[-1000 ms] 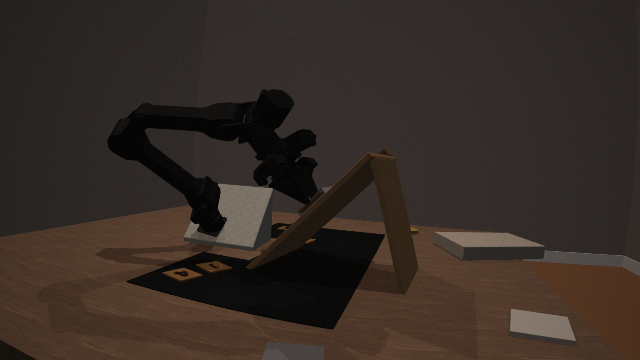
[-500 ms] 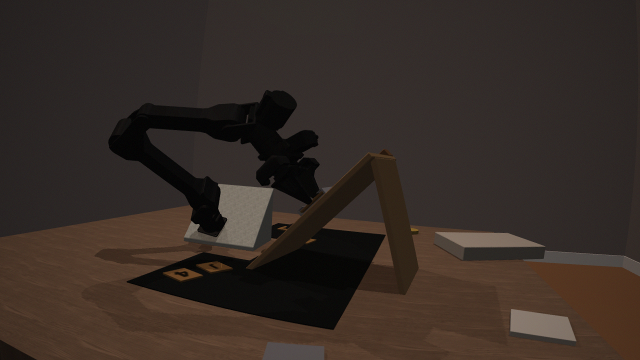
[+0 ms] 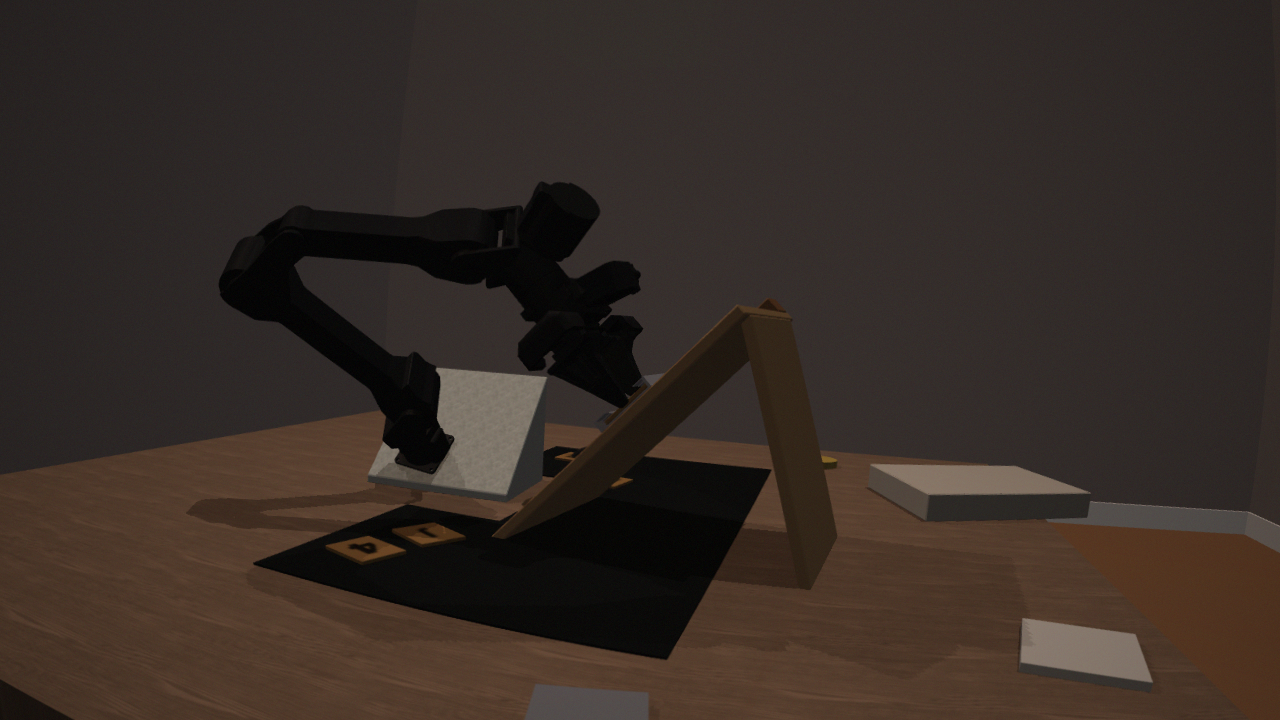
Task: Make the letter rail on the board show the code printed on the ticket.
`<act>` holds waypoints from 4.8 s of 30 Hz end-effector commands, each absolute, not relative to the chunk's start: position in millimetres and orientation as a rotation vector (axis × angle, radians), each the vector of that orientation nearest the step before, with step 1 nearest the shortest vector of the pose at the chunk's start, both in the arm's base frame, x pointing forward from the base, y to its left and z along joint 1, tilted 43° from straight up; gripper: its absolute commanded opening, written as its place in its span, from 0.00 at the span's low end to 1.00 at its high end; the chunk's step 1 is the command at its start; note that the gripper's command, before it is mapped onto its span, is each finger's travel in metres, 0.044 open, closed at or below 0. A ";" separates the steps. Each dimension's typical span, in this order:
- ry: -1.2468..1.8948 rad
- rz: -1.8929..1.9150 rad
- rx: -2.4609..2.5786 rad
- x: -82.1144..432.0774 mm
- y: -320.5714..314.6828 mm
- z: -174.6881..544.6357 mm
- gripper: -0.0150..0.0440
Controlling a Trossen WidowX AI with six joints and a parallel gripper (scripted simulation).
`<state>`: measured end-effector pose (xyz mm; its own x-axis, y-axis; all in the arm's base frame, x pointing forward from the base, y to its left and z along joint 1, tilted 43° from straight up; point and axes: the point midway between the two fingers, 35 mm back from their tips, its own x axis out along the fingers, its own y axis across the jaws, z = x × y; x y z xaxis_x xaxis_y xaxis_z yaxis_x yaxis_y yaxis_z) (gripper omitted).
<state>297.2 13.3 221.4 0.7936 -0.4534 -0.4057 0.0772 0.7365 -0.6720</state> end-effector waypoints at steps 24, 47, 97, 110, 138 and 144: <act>0.588 -0.315 -0.681 299.2 29.4 207.0 0.25; 0.588 -0.314 -0.681 300.7 43.4 194.3 0.25; 0.589 -0.314 -0.681 287.5 61.5 191.2 0.75; 0.590 -0.314 -0.681 281.1 65.4 192.9 0.75; 0.591 -0.313 -0.681 268.9 72.2 197.7 0.75; 0.591 -0.313 -0.681 267.4 73.0 199.4 0.75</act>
